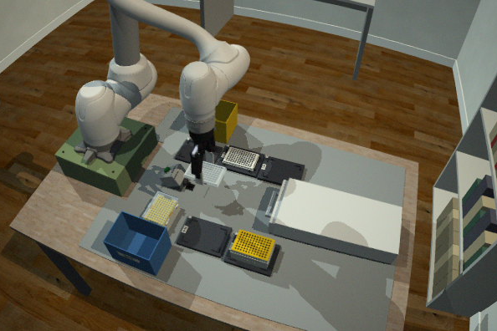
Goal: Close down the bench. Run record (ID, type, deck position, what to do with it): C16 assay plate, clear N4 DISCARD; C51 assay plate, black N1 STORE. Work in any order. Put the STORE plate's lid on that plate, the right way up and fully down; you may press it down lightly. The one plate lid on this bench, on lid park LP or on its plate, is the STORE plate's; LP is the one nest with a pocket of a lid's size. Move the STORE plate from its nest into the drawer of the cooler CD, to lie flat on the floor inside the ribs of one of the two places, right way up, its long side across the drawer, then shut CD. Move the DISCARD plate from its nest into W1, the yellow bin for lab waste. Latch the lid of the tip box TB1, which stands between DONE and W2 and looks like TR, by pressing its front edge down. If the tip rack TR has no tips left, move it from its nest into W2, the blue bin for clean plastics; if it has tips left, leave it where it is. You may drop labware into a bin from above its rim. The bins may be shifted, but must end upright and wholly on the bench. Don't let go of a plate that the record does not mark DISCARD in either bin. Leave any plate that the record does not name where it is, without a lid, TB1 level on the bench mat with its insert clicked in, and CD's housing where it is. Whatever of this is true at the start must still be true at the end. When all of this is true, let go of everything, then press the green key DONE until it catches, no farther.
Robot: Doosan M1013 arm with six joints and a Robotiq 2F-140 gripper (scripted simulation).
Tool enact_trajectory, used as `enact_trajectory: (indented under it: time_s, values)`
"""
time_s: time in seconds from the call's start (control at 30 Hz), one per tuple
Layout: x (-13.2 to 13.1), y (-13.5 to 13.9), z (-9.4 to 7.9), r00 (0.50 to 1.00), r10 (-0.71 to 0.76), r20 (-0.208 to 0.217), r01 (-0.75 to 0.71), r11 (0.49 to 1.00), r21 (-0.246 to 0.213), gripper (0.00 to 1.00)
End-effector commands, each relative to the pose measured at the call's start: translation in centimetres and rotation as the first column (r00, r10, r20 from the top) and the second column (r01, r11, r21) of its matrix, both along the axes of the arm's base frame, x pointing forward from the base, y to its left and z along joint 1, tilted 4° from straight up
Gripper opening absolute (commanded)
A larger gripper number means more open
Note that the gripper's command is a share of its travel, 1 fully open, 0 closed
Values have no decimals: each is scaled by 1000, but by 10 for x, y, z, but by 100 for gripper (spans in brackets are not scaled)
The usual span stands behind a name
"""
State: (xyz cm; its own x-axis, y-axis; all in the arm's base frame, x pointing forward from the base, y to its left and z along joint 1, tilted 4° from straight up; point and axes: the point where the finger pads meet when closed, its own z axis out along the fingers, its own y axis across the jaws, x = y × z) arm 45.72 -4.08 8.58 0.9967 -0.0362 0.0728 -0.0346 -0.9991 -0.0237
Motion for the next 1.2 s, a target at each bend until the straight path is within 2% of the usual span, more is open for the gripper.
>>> enact_trajectory:
  time_s: [0.0, 1.17]
  values:
    - [-2, 8, 0, 1000, 0, 0, 0, 1000, 0, 0]
    - [-27, 87, 0, 1000, 0, 0, 0, 1000, 0, 0]
